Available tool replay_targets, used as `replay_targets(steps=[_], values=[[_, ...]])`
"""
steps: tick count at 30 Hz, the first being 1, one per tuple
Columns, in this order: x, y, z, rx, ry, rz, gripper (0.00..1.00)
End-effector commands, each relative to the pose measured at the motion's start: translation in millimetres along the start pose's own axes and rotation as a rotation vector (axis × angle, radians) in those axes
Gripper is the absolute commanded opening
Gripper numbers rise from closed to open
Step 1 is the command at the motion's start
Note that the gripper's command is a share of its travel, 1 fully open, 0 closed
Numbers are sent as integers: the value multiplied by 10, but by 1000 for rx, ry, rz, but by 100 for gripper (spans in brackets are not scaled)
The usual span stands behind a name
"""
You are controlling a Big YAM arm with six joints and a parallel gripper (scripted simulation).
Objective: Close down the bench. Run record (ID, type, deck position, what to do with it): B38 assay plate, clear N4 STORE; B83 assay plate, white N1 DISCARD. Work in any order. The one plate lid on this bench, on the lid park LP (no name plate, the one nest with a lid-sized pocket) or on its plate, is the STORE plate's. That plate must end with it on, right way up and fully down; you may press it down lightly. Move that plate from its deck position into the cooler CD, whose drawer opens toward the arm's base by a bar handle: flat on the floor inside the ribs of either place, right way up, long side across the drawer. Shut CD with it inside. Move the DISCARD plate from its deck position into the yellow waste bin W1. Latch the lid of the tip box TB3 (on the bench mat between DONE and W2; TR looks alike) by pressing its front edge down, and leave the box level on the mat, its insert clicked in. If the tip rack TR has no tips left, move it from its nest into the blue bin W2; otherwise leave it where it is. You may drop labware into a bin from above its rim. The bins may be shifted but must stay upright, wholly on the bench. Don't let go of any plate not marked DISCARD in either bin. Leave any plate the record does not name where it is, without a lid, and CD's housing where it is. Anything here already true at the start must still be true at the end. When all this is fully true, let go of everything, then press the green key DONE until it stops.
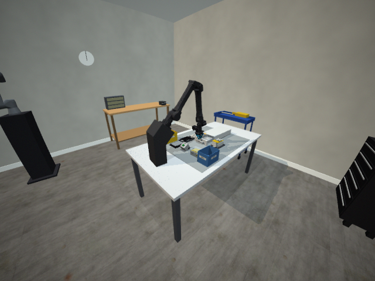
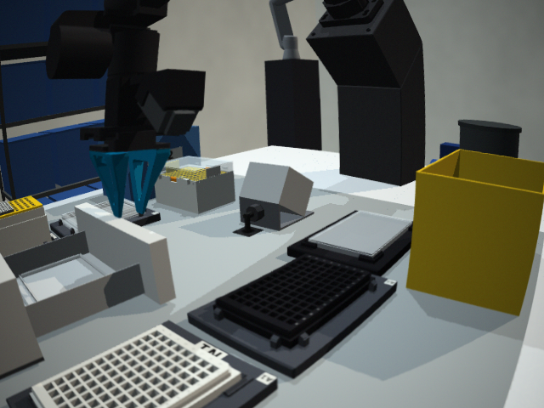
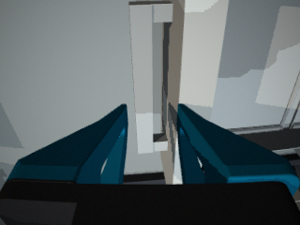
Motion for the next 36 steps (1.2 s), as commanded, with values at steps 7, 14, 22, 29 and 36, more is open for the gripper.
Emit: replay_targets(steps=[7,14,22,29,36], values=[[190,-337,515,-133,9,41,30],[196,-334,540,-133,9,41,30],[197,-334,540,-133,9,41,30],[197,-334,540,-133,9,41,30],[197,-334,540,-133,9,41,30]])
Point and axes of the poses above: the point where the finger pads meet when closed, its own y axis back along the fingers, its own z axis across the jaws, x = y × z, the point moved 3 cm from there along y, back along the fingers, and after that the axes turned 15 degrees about -y, right-handed, at the moved point
